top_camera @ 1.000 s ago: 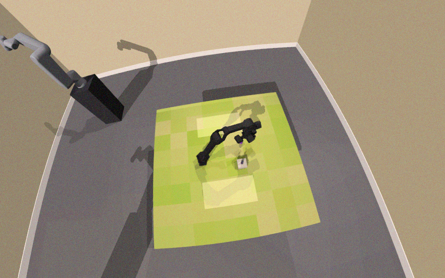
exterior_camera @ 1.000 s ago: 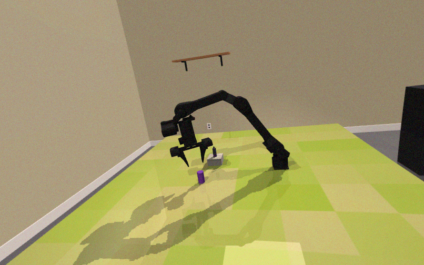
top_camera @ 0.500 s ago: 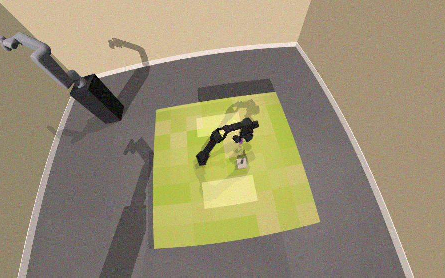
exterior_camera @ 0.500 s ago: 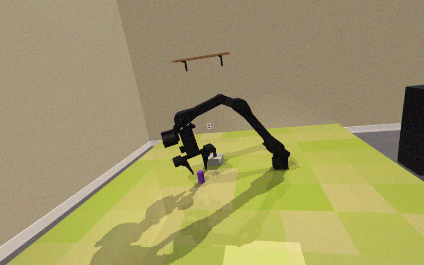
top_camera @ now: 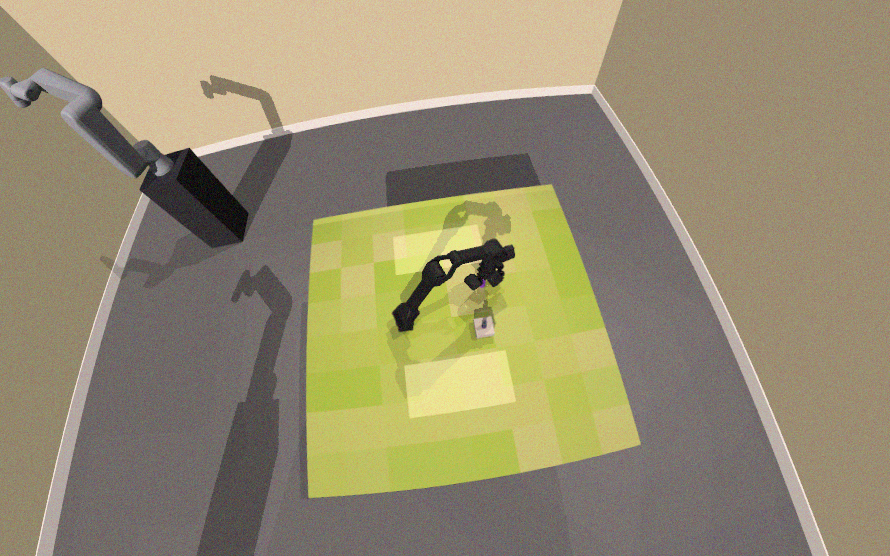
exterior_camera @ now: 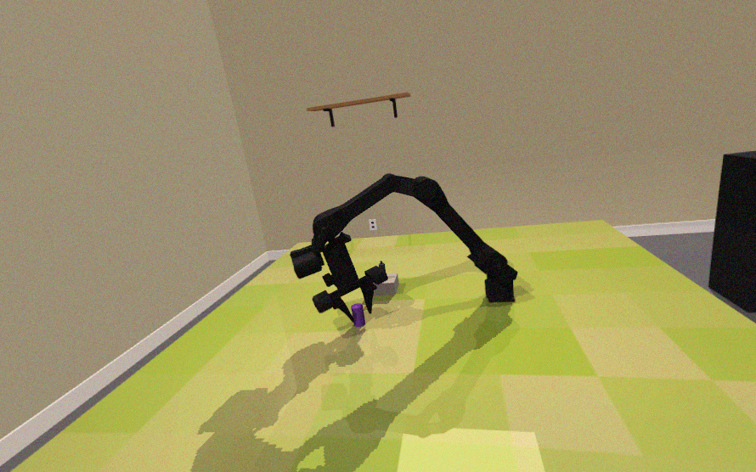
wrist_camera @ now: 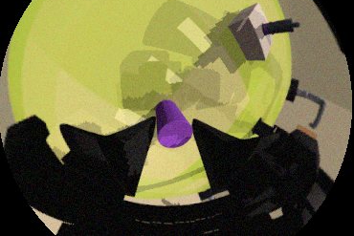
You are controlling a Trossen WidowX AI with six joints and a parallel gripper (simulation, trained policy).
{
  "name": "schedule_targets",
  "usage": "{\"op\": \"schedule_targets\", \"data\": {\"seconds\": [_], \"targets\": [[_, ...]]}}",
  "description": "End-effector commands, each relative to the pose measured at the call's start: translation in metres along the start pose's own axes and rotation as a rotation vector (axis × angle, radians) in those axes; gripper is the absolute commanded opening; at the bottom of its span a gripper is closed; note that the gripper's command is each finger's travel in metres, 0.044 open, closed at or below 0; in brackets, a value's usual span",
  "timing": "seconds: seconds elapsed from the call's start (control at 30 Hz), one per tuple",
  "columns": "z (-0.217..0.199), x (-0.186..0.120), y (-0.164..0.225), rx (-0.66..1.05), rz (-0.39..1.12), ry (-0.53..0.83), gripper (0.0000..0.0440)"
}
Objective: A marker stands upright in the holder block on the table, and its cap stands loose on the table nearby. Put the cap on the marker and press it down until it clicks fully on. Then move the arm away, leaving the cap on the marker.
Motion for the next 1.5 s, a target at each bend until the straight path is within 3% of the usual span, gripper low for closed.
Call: {"op": "schedule_targets", "data": {"seconds": [0.0,0.1,0.13,0.77,1.47], "targets": [[0.0,-0.001,0.0,-0.015,-0.018,-0.004,0.0154],[-0.003,-0.009,0.0,-0.021,-0.028,-0.017,0.0076],[-0.003,-0.012,-0.001,-0.021,-0.034,-0.022,0.0072],[-0.047,-0.076,-0.043,0.025,-0.055,-0.088,0.0059],[-0.133,-0.099,-0.101,0.142,-0.017,-0.097,0.0016]]}}
Point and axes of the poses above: the point midway between the two fingers, 35 mm back from their tips, its own x axis out along the fingers, its own z axis across the jaws, y = z × x, the point moved 3 cm from there along -x, back along the fingers, and after that the axes turned 9 degrees about -x, right-handed, at the moved point
